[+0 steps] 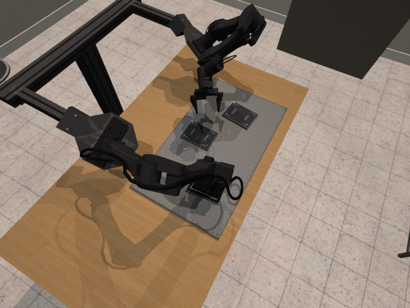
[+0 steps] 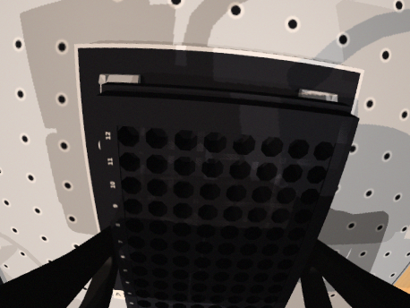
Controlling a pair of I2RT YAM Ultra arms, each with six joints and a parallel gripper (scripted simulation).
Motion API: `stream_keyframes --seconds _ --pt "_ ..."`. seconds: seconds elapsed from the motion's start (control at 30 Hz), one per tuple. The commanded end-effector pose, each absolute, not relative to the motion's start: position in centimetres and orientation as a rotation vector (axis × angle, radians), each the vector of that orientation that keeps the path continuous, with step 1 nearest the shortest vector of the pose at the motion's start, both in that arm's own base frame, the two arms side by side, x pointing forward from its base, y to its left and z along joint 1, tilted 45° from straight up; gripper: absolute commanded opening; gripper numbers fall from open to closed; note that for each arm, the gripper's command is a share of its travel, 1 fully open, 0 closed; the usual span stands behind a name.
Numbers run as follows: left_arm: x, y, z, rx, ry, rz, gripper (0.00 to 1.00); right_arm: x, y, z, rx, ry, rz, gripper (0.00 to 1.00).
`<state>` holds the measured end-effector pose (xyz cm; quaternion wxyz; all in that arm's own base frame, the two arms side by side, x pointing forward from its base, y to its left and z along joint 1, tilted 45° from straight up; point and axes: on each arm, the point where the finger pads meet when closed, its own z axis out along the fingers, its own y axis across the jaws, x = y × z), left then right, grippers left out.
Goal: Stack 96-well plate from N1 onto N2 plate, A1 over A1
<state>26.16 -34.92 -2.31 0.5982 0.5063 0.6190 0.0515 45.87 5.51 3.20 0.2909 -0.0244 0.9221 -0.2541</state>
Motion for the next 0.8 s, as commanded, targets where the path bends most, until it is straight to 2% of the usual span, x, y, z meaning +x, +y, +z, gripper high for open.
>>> stream_keyframes --seconds 0.0,0.13,0.77 --pt "25.5 -34.9 -3.0 1.211 1.426 0.108 1.0 46.0 4.8 1.2 -0.076 2.471 -0.693 0.8" --pt "25.5 -34.9 -3.0 1.211 1.426 0.108 1.0 46.1 5.8 3.9 -0.063 2.458 -0.691 0.8" --pt "25.5 -34.9 -3.0 1.211 1.426 0.108 1.0 45.5 6.2 4.4 -0.068 2.458 -0.691 0.8"
